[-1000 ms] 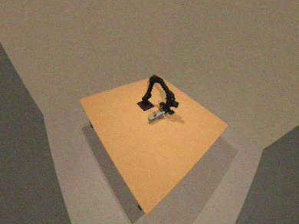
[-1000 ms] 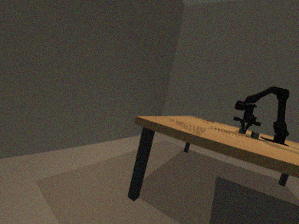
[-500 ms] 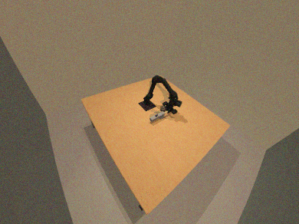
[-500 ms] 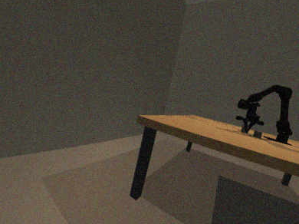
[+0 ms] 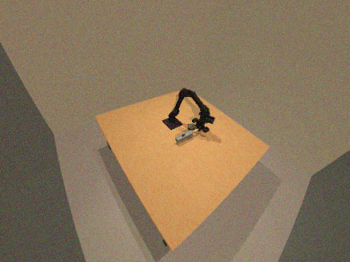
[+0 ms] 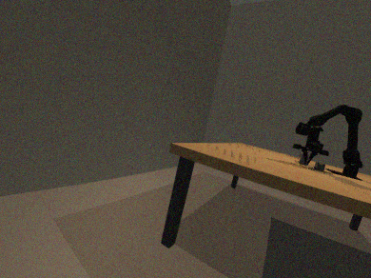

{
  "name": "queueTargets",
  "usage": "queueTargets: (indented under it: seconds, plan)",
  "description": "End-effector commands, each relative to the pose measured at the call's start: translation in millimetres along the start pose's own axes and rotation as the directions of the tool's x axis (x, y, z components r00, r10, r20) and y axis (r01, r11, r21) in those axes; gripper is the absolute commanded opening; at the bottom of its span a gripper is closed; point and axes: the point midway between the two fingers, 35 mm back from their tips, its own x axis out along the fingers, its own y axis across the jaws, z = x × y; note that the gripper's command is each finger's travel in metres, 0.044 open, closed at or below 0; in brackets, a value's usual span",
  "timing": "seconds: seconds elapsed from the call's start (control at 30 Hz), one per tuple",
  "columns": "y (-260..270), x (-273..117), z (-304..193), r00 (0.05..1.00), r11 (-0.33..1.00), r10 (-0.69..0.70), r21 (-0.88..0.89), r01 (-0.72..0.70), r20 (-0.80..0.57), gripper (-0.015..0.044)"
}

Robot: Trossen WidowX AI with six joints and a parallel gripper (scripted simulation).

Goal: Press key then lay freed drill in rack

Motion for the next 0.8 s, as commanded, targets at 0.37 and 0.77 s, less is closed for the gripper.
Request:
queueTargets:
  seconds: [0.37, 0.77]
  plan:
    - [0, -2, 18, 1.000, 1.000, -0.001, 0.003, 0.001, 0.000, 0.0000]
    - [1, -10, 17, 1.000, 1.000, 0.000, 0.003, 0.000, 0.000, 0.0000]
